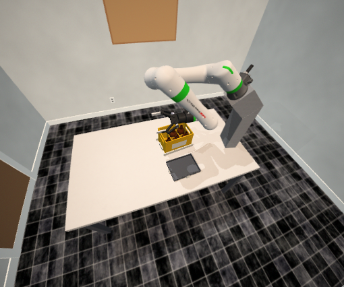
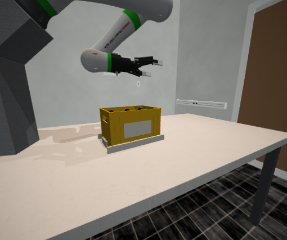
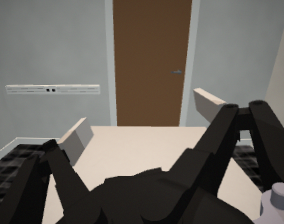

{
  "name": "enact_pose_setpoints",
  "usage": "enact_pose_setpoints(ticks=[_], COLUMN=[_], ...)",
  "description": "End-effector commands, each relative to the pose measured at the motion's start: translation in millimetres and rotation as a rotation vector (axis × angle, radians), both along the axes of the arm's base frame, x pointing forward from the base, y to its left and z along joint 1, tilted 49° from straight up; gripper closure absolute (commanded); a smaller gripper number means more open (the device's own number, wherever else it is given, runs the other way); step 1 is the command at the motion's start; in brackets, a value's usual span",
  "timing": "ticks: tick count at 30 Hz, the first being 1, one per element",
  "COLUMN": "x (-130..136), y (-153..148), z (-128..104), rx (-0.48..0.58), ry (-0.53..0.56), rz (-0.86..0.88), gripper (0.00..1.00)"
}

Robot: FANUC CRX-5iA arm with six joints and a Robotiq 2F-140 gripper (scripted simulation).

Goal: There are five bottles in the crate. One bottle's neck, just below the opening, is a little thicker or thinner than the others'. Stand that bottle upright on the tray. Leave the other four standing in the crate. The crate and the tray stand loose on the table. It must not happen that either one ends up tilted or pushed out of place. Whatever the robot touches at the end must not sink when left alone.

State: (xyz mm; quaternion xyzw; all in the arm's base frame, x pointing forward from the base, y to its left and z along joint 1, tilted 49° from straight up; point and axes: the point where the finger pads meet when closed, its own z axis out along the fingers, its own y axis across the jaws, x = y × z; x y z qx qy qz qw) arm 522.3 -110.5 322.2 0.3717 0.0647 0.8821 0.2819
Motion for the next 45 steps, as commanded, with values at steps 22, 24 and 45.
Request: enact_pose_setpoints(ticks=[22,24,45], x=[1,3,51], y=[1,3,77], z=[1,2,4], rx=[0.008,0.022,0.565], ry=[0.002,0.007,0.164], rz=[0.006,0.017,0.375], gripper=[0.0,0.0,0.0])
